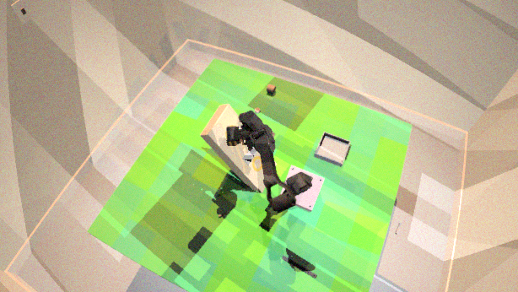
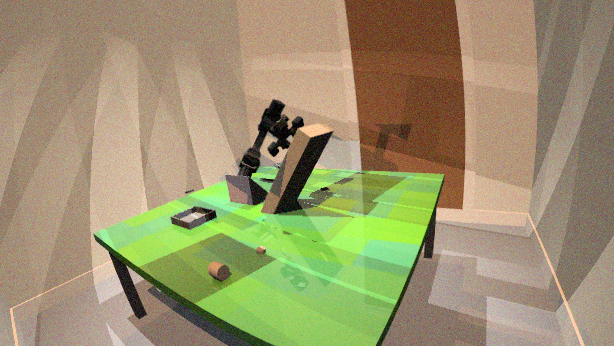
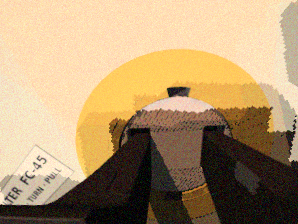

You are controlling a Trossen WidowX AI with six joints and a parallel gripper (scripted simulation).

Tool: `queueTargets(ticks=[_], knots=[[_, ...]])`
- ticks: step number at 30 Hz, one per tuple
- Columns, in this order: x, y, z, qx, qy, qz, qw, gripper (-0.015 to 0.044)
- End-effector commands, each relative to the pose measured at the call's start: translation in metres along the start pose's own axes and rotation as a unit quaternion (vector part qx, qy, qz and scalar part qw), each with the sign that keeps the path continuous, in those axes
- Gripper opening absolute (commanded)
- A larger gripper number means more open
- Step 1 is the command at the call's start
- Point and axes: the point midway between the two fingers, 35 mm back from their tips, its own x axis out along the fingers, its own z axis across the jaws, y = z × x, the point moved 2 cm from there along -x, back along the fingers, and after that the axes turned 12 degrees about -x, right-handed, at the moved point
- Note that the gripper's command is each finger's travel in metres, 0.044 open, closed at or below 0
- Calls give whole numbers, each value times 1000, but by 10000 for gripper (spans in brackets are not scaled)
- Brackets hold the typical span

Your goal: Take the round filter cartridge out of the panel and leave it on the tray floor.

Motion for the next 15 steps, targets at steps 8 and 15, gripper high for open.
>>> queueTargets(ticks=[8, 15], knots=[[4, 0, 1, -190, 3, 0, 982, 0], [4, 0, 1, -308, 3, 1, 951, 0]])
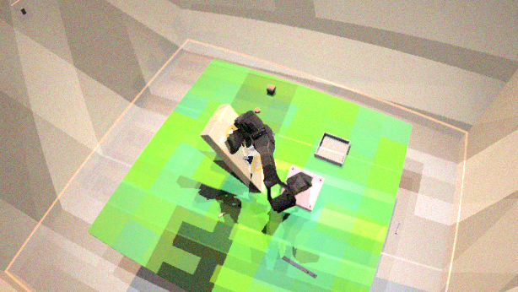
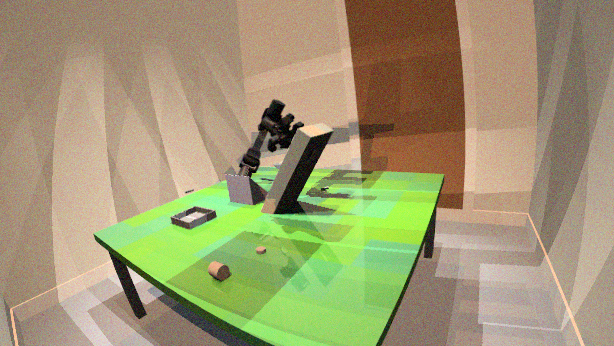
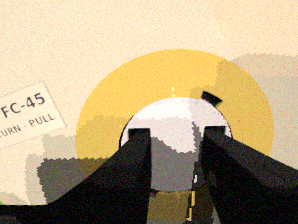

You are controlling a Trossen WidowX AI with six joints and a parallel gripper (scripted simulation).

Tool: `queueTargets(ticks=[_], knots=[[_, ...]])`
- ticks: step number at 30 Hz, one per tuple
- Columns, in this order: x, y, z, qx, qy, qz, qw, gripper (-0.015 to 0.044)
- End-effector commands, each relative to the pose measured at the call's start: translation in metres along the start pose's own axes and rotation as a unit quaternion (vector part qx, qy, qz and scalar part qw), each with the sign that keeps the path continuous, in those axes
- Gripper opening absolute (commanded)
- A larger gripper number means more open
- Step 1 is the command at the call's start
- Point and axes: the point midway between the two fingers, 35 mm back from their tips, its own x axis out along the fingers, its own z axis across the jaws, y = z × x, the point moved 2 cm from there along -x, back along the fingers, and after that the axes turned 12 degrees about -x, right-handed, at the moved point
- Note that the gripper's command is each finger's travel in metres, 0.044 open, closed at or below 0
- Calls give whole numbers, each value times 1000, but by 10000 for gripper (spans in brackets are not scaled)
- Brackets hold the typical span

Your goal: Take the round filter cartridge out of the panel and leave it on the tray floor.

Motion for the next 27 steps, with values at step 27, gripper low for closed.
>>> queueTargets(ticks=[27], knots=[[3, 0, 1, -511, 2, 3, 860, 0]])
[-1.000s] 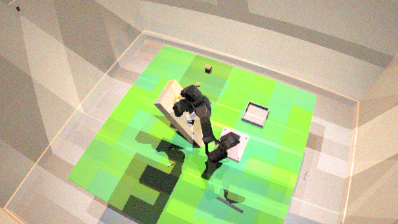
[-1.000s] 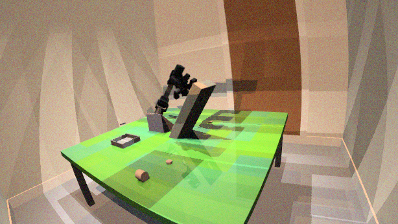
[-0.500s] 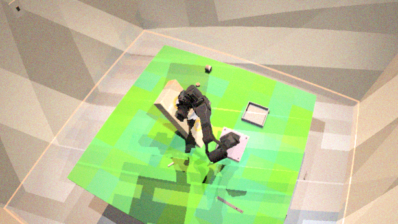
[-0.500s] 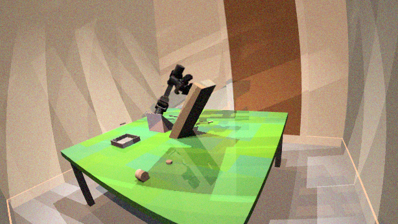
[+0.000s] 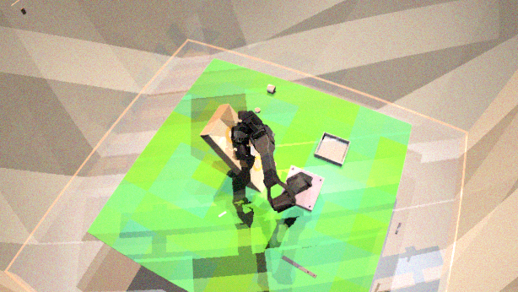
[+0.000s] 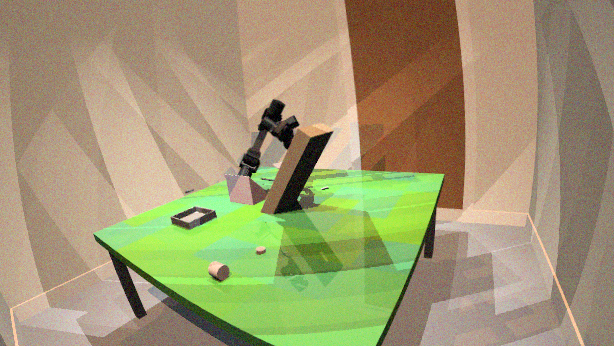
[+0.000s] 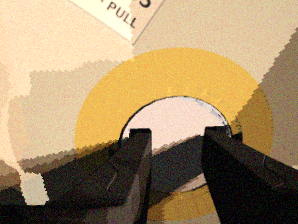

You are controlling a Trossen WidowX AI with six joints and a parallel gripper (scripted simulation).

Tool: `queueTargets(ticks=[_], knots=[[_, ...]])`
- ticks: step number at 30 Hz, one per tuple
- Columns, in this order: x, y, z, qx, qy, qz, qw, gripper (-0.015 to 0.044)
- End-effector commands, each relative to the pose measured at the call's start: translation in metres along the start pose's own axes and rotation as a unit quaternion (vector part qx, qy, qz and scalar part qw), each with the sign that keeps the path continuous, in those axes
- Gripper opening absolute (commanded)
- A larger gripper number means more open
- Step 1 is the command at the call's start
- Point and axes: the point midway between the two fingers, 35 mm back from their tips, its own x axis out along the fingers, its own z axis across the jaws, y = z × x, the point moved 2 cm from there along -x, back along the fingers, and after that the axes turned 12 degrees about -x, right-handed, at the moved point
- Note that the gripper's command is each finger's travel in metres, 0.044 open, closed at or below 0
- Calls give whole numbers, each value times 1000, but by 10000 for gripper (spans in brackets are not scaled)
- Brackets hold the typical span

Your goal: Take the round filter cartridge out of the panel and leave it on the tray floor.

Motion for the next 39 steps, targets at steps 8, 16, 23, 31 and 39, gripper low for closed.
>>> queueTargets(ticks=[8, 16, 23, 31, 39], knots=[[3, 0, 0, -119, 2, 4, 993, 0], [-25, 3, -3, -105, -1, 12, 994, 0], [-57, 2, -2, -87, -1, 11, 996, 0], [-72, 0, 0, -77, 1, 7, 997, 0], [-70, 14, 15, -77, 1, 7, 997, 0]])
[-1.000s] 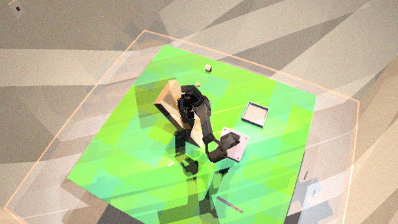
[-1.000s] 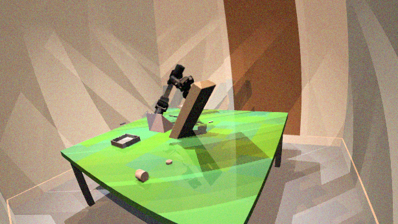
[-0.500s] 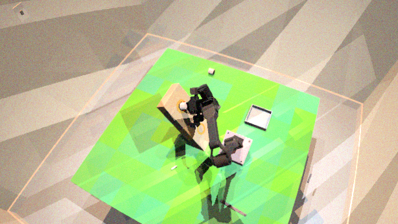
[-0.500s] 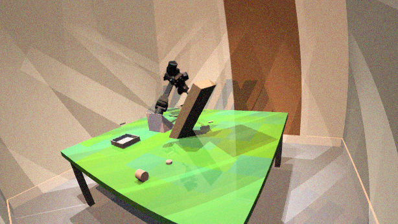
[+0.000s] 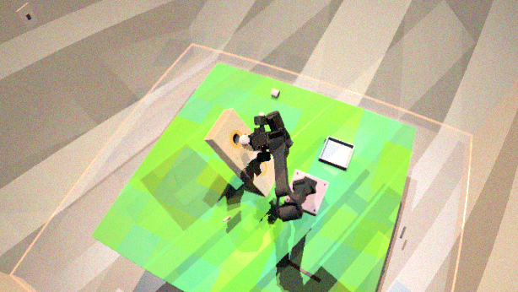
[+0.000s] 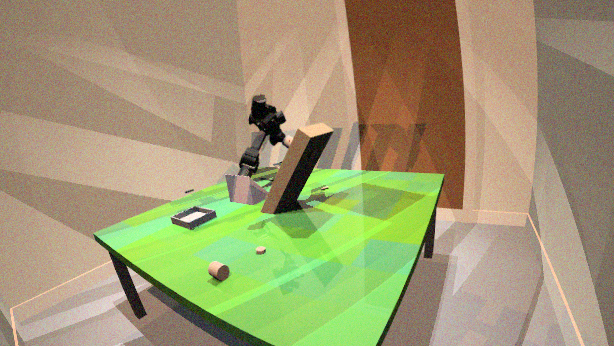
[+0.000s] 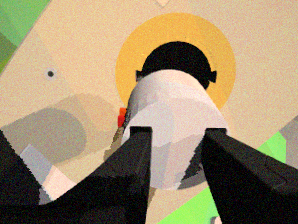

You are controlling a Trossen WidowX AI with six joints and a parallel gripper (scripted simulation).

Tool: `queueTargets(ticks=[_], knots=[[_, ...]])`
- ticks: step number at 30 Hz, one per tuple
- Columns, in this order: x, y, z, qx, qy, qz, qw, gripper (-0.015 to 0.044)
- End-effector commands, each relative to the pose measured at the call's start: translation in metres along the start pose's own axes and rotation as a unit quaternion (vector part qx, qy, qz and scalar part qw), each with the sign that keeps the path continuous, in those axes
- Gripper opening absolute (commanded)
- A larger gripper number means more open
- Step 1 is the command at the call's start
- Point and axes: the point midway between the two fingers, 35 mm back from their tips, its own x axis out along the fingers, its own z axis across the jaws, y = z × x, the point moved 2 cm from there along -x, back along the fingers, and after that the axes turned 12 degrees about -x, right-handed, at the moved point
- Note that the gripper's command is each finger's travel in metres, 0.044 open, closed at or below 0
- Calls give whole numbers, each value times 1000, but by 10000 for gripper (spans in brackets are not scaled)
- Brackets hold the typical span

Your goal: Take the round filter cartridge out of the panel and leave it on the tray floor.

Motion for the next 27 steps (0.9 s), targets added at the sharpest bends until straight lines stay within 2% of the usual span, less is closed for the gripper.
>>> queueTargets(ticks=[1, 18, 22, 27], knots=[[1, 6, 9, -4, 1, -3, 1000, 0], [8, 34, 54, -4, 1, -3, 1000, 0], [7, 32, 49, 4, -1, 1, 1000, 105], [7, 32, 49, 4, -1, 1, 1000, 115]])
